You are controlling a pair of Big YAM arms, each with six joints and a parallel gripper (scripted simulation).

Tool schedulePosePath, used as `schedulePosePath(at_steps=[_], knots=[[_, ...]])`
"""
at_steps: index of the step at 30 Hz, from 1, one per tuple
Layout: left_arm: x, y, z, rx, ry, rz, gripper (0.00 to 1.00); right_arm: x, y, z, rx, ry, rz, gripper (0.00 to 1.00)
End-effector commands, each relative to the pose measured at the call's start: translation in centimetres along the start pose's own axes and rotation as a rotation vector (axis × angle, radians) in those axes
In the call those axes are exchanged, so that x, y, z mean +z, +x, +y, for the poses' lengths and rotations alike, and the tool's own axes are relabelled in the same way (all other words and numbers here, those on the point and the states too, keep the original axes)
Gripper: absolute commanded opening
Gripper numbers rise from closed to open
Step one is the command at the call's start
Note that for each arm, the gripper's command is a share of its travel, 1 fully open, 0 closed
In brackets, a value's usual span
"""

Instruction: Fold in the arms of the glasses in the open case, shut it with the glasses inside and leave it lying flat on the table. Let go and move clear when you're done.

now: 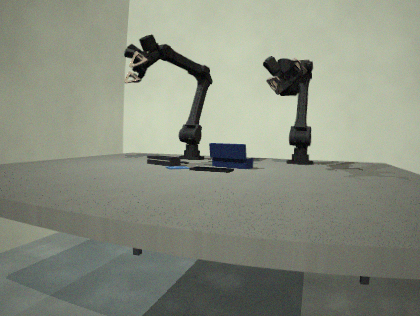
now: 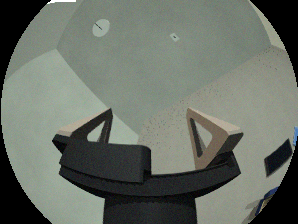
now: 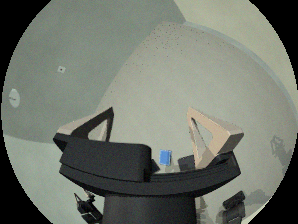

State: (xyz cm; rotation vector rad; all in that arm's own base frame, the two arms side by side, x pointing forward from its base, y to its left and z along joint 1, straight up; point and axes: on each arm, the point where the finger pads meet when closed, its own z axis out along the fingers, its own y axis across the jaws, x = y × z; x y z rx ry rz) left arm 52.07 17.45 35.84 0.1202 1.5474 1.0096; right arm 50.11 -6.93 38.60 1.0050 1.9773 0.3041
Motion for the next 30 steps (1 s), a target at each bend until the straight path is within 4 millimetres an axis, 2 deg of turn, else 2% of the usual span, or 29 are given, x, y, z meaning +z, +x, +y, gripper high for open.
schedulePosePath(at_steps=[1,2,7,11,14,16,17,18,19,21,30], knots=[[1.6,-2.9,0.4,-0.105,0.021,-0.02,1.0,-0.3,0.3,1.0,-0.109,-0.058,-0.029,1.0],[0.9,-4.8,1.7,-0.137,0.017,-0.051,1.0,-0.3,0.2,1.4,-0.133,-0.073,-0.04,1.0],[0.1,-8.7,1.5,-0.25,0.09,-0.096,1.0,-0.9,-0.1,3.3,-0.255,-0.152,-0.102,1.0],[-0.2,-10.9,0.6,-0.332,0.161,-0.108,1.0,-1.1,-0.3,4.6,-0.349,-0.203,-0.155,1.0],[-1.1,-13.1,0.8,-0.399,0.206,-0.128,1.0,-1.6,-0.4,5.7,-0.42,-0.245,-0.2,1.0],[-1.1,-13.1,0.8,-0.399,0.206,-0.128,1.0,-1.6,-0.4,5.7,-0.42,-0.245,-0.2,1.0],[-0.8,-12.3,-0.4,-0.41,0.233,-0.103,1.0,-0.9,-0.6,5.4,-0.44,-0.24,-0.208,1.0],[-0.8,-13.1,-0.6,-0.428,0.251,-0.107,1.0,-1.7,-0.5,6.2,-0.463,-0.263,-0.227,1.0],[-1.9,-14.8,0.9,-0.459,0.253,-0.137,1.0,-2.3,-0.7,6.7,-0.485,-0.28,-0.251,1.0],[-2.7,-16.4,1.0,-0.504,0.288,-0.149,1.0,-2.9,-0.7,7.4,-0.532,-0.306,-0.286,1.0],[-5.5,-21.6,0.7,-0.691,0.452,-0.147,1.0,-4.5,-0.8,10.1,-0.734,-0.389,-0.446,1.0]])
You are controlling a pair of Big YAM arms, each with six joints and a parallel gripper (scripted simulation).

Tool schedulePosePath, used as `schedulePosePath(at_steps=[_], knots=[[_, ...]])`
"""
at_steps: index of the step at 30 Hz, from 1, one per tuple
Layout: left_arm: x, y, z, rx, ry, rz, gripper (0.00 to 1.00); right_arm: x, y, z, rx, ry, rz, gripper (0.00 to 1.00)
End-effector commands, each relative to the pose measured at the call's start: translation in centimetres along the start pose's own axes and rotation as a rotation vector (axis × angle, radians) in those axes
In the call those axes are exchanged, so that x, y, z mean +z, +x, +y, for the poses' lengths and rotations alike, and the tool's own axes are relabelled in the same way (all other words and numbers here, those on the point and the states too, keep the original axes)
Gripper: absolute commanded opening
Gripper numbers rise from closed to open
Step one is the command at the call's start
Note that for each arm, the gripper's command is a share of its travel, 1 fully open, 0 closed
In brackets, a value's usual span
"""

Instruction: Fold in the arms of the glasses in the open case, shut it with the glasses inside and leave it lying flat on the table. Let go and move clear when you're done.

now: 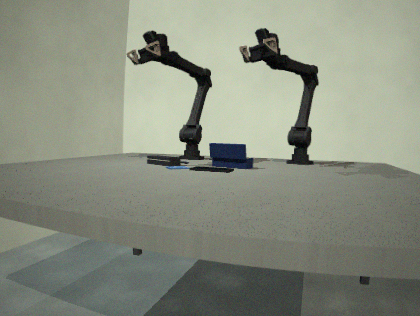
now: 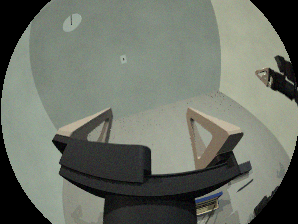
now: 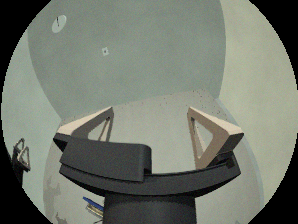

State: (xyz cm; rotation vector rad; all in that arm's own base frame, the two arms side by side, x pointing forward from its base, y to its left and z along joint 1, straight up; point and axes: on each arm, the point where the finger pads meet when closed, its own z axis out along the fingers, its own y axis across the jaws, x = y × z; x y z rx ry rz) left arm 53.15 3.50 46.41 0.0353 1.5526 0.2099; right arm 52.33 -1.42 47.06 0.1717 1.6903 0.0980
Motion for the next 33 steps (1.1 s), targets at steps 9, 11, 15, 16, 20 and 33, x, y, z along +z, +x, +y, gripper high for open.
schedulePosePath(at_steps=[9,11,15,16,20,33], knots=[[-2.0,-8.2,-2.4,-0.195,0.107,-0.049,1.0,-1.2,-1.7,2.3,-0.2,-0.063,-0.139,1.0],[-2.3,-8.8,-2.5,-0.196,0.114,-0.057,1.0,-1.3,-1.8,2.4,-0.201,-0.065,-0.147,1.0],[-2.7,-10.2,-2.3,-0.147,0.112,-0.105,1.0,-1.4,-1.5,2.4,-0.157,-0.063,-0.134,1.0],[-2.2,-9.7,-2.5,-0.146,0.113,-0.094,1.0,-1.1,-1.5,2.4,-0.157,-0.063,-0.133,1.0],[-1.1,-8.5,-2.3,-0.149,0.106,-0.077,1.0,-0.9,-1.7,2.2,-0.161,-0.056,-0.133,0.96],[-0.8,-3.1,-2.5,-0.169,0.103,0.002,1.0,-1.4,-5.2,2.7,-0.176,-0.057,-0.188,0.96]])
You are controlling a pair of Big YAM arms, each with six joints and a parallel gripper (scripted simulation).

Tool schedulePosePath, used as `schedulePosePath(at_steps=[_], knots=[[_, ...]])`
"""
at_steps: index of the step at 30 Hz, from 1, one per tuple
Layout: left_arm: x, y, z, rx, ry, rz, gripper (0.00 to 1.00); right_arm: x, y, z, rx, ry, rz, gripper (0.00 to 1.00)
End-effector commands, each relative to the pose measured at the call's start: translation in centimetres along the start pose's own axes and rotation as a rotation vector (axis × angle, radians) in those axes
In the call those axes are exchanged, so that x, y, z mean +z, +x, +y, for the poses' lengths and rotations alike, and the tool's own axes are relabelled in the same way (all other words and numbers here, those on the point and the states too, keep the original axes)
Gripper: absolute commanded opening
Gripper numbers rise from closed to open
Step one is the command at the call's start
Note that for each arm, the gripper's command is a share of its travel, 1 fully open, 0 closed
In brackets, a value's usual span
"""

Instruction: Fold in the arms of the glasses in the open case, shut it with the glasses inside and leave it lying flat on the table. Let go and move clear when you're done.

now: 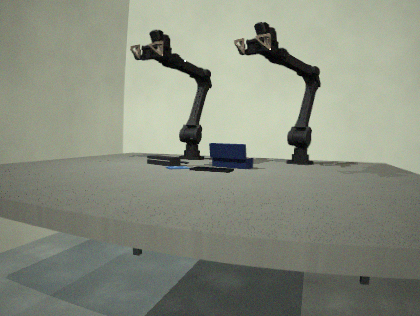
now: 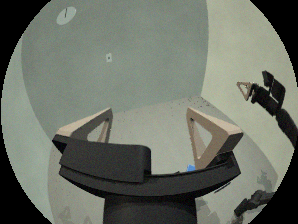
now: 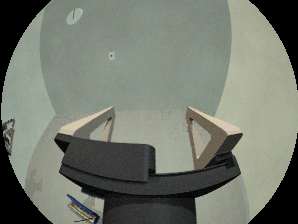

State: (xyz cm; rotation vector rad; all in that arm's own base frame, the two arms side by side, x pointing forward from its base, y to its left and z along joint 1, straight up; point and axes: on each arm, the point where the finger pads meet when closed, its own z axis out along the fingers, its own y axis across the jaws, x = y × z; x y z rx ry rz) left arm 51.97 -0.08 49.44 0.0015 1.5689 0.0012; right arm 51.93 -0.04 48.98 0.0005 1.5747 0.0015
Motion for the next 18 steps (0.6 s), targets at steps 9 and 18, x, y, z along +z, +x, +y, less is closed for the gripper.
schedulePosePath(at_steps=[9,18], knots=[[0.7,0.4,0.4,-0.014,-0.006,-0.005,1.0,0.6,7.6,4.0,-0.126,-0.118,0.157,0.96],[0.7,0.4,0.4,-0.014,-0.006,-0.005,1.0,-1.1,16.3,9.1,-0.268,-0.316,0.319,0.96]])
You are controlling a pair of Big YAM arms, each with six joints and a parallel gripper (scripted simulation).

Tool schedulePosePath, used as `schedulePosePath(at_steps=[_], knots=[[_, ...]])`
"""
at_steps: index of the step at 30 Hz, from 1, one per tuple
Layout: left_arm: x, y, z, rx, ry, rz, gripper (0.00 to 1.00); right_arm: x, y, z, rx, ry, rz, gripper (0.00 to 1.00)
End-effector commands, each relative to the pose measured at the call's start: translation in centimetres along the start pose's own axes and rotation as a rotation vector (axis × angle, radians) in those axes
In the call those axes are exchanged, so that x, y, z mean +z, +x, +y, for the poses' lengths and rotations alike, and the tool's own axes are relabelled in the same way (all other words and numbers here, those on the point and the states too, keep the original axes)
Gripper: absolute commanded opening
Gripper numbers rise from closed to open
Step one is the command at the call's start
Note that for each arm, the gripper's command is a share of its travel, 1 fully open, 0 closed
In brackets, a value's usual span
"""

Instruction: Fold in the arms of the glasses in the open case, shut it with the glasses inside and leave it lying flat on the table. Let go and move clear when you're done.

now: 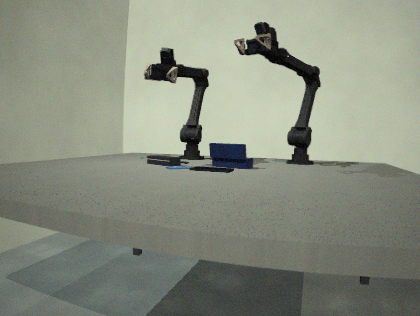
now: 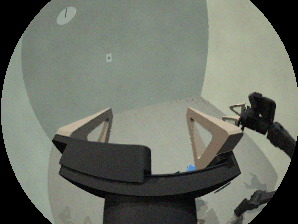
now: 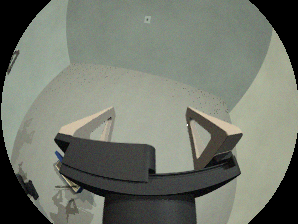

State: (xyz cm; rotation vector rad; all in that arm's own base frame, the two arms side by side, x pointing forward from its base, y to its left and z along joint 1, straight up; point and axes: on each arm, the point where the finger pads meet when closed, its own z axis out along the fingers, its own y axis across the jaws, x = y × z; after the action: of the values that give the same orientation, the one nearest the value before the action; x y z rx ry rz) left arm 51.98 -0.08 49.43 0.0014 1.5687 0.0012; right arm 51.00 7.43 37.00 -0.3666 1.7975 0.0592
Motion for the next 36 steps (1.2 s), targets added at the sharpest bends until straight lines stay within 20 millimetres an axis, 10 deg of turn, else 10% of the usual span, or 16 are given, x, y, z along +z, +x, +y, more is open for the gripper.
schedulePosePath(at_steps=[1,4,18,21,26,36], knots=[[0.7,0.4,0.4,-0.013,-0.006,-0.004,1.0,1.4,4.7,3.1,-0.087,-0.079,0.102,0.96],[0.7,0.4,0.4,-0.013,-0.006,-0.004,1.0,1.5,4.1,3.5,-0.105,-0.092,0.094,0.96],[0.7,0.4,0.4,-0.013,-0.006,-0.004,1.0,-0.8,18.1,14.6,-0.301,-0.473,0.325,0.96],[0.7,0.4,0.4,-0.013,-0.006,-0.004,1.0,-0.7,17.8,15.0,-0.319,-0.49,0.313,0.96],[0.7,0.4,0.4,-0.013,-0.006,-0.004,1.0,-3.5,23.3,18.6,-0.373,-0.645,0.394,0.96],[0.7,0.4,0.4,-0.013,-0.006,-0.004,1.0,-7.1,28.1,22.3,-0.425,-0.825,0.455,0.96]])
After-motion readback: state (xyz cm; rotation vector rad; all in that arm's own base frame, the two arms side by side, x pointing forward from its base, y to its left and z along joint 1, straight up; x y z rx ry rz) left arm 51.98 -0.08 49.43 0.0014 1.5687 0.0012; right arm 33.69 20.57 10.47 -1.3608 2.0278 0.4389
